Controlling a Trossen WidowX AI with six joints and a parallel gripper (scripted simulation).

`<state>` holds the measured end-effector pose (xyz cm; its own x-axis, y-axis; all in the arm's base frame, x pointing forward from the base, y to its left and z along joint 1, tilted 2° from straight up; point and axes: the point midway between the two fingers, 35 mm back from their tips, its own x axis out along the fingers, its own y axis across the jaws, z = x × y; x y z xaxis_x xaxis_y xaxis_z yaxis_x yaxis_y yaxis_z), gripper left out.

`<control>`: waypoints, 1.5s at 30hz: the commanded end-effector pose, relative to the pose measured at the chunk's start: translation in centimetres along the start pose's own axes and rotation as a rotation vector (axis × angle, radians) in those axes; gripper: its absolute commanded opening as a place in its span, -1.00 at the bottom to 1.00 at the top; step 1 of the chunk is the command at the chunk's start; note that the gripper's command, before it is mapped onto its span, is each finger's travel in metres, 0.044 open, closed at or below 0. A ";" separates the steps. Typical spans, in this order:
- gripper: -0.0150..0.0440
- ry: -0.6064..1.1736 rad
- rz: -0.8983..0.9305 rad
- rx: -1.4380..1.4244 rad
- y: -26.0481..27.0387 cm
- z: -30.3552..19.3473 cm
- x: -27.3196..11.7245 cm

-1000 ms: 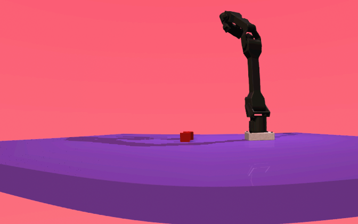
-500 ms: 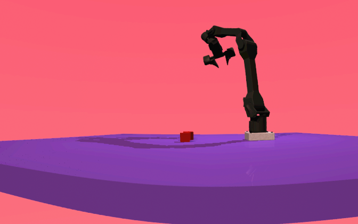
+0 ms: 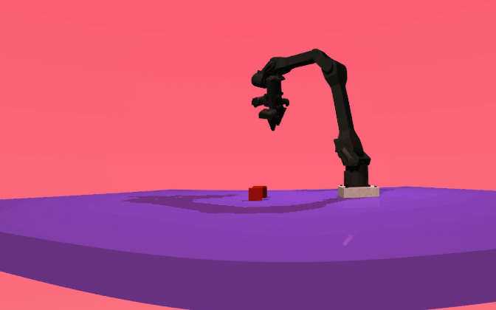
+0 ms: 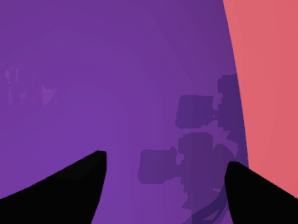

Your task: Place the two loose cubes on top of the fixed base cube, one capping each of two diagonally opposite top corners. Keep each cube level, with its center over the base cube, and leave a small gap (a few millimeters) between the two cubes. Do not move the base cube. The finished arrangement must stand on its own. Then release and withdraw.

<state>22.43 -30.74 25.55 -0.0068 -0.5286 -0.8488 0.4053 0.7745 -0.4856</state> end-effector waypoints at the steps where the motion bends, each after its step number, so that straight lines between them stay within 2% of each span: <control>1: 0.41 -0.001 0.142 -0.288 4.9 0.4 1.3; 14: 0.41 -0.161 0.597 -1.184 19.9 -1.7 2.4; 21: 0.41 -0.164 0.603 -1.195 20.2 -1.8 2.5; 30: 0.41 -0.164 0.603 -1.195 23.3 -2.9 7.5; 45: 0.41 -0.164 0.603 -1.195 24.3 -3.3 9.1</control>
<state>29.22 -15.72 5.81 0.0332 0.0222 -0.9992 -0.7332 0.6800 -0.0093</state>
